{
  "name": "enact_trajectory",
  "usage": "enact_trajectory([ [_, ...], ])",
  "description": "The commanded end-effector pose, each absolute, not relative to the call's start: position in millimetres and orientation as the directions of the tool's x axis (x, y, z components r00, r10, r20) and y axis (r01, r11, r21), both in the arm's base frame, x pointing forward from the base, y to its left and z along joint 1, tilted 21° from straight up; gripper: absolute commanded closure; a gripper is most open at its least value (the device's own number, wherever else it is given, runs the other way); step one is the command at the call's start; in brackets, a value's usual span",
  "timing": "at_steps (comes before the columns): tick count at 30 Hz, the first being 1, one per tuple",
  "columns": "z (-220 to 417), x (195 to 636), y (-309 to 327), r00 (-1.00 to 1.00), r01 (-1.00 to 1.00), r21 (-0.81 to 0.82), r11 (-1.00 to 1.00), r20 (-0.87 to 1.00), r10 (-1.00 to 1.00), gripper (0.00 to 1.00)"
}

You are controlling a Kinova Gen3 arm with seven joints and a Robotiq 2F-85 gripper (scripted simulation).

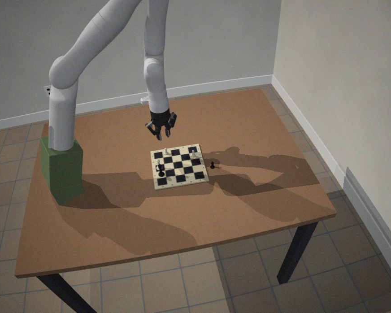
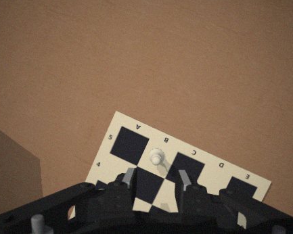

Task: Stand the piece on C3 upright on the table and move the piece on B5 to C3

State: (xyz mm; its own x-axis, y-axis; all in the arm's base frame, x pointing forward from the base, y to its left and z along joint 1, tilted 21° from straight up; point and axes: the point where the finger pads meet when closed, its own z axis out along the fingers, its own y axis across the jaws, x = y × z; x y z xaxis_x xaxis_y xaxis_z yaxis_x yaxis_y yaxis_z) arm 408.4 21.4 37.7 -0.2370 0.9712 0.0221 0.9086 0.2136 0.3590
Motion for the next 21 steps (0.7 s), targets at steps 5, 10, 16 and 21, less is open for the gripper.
enact_trajectory([
  [5, 37.3, 408.9, 21.4, -0.237, 0.908, 0.360, 0.213, 0.022, 0.971, 0.66],
  [10, 34.8, 409.9, 21.7, -0.237, 0.908, 0.360, 0.213, 0.022, 0.971, 0.66],
  [16, 30.4, 411.5, 22.2, -0.237, 0.908, 0.360, 0.213, 0.022, 0.971, 0.66],
  [21, 25.7, 413.2, 22.8, -0.237, 0.908, 0.360, 0.213, 0.022, 0.971, 0.66],
])
